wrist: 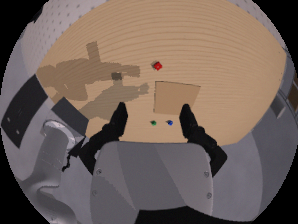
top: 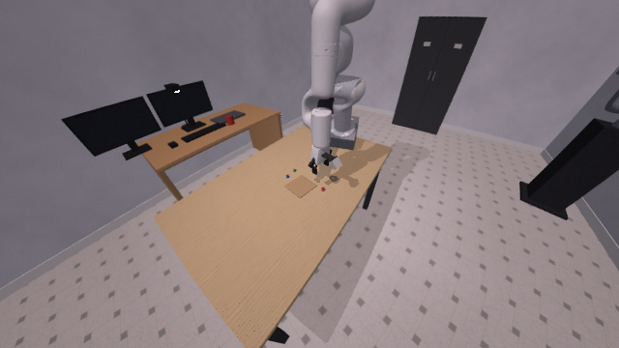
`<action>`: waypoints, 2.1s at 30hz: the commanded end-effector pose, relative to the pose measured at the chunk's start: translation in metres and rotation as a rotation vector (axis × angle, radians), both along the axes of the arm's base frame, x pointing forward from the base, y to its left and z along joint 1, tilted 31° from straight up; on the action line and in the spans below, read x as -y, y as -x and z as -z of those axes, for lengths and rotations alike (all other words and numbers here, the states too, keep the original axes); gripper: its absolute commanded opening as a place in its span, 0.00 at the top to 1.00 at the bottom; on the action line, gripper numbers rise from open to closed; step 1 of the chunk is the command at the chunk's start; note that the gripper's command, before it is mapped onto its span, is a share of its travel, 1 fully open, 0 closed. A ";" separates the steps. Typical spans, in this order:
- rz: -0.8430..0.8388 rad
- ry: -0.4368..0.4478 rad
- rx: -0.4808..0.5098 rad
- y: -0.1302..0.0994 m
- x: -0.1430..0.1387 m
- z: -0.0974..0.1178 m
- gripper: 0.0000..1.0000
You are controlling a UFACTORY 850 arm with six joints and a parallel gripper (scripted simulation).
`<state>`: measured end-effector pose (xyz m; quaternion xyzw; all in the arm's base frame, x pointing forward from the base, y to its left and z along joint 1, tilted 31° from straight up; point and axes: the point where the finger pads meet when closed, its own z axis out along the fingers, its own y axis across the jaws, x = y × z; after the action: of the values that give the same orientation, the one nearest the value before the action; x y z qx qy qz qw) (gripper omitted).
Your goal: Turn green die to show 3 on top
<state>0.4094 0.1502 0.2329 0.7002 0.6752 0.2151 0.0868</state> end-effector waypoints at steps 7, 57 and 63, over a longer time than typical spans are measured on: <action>-0.003 -0.007 0.003 0.000 0.000 0.000 0.00; 0.859 -0.485 -0.131 -0.005 0.222 0.058 0.00; 0.859 -0.485 -0.131 -0.005 0.222 0.058 0.00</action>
<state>0.4145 -0.0713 0.1748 0.9292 0.2613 0.2575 -0.0443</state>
